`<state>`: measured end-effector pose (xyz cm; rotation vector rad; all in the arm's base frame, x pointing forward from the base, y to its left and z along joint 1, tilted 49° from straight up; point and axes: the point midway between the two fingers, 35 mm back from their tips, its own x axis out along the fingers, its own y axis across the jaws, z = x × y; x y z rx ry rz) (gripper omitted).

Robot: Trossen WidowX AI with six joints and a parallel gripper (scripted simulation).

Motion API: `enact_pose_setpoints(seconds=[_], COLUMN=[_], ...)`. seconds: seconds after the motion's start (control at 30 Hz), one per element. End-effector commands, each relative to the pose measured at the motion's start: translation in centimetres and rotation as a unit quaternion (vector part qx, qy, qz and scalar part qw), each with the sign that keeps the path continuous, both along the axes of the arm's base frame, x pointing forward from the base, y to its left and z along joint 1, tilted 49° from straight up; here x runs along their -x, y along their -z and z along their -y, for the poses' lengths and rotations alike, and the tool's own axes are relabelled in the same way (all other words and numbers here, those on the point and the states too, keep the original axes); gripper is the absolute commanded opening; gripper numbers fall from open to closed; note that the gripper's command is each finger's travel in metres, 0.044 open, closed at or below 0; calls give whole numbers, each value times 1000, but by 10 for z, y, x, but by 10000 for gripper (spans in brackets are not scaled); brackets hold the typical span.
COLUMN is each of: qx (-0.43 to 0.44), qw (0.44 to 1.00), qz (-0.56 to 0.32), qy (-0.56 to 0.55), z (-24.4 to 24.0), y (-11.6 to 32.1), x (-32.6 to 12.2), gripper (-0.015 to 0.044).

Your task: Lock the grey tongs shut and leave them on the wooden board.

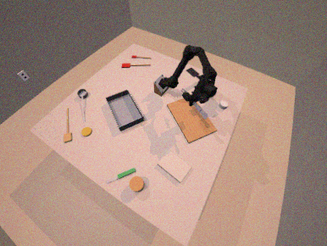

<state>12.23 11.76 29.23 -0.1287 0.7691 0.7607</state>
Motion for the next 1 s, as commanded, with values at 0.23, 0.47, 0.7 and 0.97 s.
enact_pose_setpoints(seconds=[0.23,0.47,0.7,0.97], qx=[-23,-53,-94,-104], qw=[998,994,987,985], qz=[-63,-101,-131,-137], qy=[-7,-7,-3,-1], z=[2,3,4,4], y=[-10,-19,-31,-34], x=[2,2,0,-1], gripper=[-150,-150,-150,-150])
